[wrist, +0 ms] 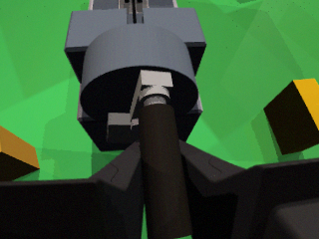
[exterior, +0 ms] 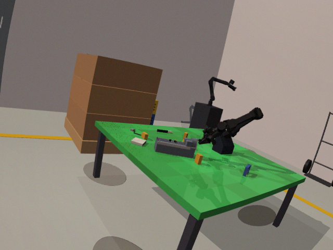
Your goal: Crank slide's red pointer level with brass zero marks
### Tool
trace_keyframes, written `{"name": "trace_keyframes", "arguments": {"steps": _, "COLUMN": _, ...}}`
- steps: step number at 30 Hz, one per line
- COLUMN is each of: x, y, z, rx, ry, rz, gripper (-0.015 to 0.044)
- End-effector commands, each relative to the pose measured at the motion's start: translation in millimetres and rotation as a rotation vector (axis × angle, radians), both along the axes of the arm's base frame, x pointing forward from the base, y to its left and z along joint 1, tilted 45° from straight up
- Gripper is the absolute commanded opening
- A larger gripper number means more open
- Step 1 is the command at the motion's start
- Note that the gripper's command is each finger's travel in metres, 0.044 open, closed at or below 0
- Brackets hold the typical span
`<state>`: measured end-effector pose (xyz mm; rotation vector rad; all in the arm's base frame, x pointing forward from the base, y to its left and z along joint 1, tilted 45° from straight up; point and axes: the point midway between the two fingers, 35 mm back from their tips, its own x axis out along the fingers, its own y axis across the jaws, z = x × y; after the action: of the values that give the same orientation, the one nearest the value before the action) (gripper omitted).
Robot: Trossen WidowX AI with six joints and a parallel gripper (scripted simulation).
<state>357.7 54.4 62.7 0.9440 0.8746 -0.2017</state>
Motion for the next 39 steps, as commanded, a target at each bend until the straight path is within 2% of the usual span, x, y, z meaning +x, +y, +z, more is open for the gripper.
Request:
{"name": "trace_keyframes", "arguments": {"steps": 1, "x": 4.2, "y": 4.0, "z": 7.2, "rx": 0.009, "ry": -0.022, "rz": 0.009, "gripper": 0.0000}}
{"name": "trace_keyframes", "arguments": {"steps": 39, "x": 7.2, "y": 8.6, "z": 9.7, "rx": 0.009, "ry": -0.022, "rz": 0.009, "gripper": 0.0000}}
